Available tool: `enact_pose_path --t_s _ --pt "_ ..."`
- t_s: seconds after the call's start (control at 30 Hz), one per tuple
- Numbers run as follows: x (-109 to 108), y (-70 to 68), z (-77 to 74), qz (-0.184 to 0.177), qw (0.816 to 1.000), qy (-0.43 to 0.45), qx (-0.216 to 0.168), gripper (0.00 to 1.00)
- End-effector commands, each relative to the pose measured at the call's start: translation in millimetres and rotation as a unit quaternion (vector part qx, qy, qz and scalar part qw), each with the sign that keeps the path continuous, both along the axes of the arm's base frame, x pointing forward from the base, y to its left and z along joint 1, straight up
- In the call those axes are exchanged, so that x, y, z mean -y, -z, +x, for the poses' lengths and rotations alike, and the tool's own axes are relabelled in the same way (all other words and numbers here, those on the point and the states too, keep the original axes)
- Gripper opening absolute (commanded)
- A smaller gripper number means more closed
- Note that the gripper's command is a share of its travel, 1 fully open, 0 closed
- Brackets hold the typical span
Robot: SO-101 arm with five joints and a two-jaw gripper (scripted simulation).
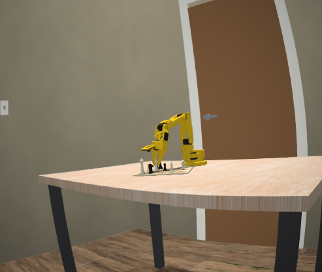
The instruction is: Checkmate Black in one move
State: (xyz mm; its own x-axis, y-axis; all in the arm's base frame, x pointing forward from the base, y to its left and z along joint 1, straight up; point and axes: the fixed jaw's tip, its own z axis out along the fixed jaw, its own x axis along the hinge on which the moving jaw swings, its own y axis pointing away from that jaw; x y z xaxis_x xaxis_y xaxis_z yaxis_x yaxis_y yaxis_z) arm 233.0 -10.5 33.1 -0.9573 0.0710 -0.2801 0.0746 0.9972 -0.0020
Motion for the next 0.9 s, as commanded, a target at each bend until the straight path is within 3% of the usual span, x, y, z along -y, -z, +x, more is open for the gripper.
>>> enact_pose_path --t_s 0.0,0.87 --pt "-0.9 -2.3 0.8 0.001 1.0 0.001 0.002 0.12" --pt "4.4 -3.5 1.9 0.0 1.0 0.008 0.002 0.12"
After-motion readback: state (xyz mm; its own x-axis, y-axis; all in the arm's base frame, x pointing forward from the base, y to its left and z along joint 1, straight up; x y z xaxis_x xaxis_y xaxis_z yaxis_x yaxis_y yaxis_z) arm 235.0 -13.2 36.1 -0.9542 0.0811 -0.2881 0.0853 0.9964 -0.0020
